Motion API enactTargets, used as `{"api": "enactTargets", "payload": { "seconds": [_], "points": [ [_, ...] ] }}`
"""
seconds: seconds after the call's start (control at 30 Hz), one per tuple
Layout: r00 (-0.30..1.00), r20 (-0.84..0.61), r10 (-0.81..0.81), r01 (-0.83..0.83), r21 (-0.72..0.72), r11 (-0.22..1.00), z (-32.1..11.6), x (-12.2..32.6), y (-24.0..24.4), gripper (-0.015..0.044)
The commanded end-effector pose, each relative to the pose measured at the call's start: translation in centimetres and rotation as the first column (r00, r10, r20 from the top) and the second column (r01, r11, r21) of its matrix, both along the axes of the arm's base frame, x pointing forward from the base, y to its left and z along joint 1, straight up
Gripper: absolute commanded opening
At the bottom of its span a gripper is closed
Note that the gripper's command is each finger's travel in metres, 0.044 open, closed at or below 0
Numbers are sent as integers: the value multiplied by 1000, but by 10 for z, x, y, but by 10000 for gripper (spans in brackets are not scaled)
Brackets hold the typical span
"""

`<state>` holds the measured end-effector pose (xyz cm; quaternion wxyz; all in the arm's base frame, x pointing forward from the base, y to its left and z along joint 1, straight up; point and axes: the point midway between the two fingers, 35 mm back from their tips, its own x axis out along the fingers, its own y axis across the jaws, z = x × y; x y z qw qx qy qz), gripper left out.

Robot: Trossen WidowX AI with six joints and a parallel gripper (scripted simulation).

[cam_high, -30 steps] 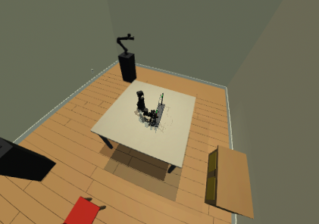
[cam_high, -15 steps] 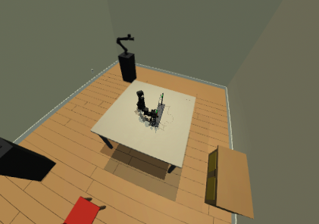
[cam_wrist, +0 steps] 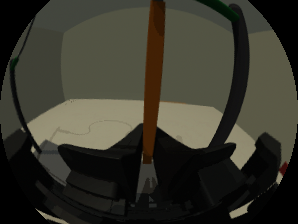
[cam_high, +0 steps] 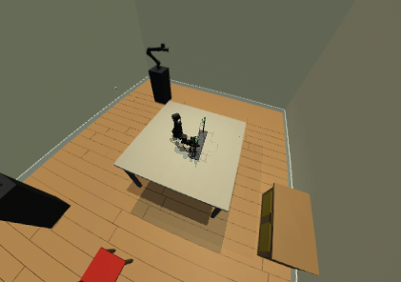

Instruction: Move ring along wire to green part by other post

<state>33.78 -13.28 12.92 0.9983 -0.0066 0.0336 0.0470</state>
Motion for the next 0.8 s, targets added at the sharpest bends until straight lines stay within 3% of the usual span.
{"api": "enactTargets", "payload": {
  "seconds": [0.0, 0.77],
  "points": [
    [1000, -4, -2, 2, 15, 1000, -1, -2, 7, -150],
    [1000, -21, 6, 0, 245, 969, 3, -6, 59, -150]
  ]
}}
